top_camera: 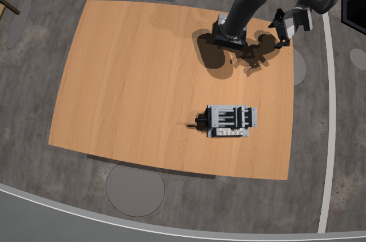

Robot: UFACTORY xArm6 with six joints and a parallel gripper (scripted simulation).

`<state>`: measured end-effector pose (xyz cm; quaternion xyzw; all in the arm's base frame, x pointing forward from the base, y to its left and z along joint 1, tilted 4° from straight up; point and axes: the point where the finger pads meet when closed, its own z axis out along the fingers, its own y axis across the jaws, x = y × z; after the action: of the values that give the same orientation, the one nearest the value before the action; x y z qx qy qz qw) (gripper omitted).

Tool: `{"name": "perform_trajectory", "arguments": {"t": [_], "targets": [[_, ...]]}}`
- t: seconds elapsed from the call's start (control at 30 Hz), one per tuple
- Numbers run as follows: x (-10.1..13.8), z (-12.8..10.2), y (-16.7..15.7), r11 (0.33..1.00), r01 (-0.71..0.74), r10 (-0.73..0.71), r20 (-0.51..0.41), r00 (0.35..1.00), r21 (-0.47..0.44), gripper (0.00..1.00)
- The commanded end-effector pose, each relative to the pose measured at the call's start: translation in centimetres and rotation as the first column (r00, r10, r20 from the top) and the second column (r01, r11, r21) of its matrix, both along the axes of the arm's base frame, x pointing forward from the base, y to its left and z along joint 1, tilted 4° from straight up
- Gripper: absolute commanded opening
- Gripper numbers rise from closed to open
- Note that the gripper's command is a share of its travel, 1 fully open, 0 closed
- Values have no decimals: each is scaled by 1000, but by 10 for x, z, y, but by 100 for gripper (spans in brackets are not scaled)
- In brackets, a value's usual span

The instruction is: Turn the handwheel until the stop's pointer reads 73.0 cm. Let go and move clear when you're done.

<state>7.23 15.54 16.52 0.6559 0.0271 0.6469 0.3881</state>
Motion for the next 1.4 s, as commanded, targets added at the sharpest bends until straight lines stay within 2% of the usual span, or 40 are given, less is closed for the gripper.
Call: {"name": "perform_trajectory", "arguments": {"t": [0.0,1.17,1.37], "targets": [[0,0,0,1000,0,0,-1,1000,2,100],[0,0,0,1000,0,0,-1,1000,2,100],[-1,11,0,1000,0,0,-1,1000,2,100]]}}
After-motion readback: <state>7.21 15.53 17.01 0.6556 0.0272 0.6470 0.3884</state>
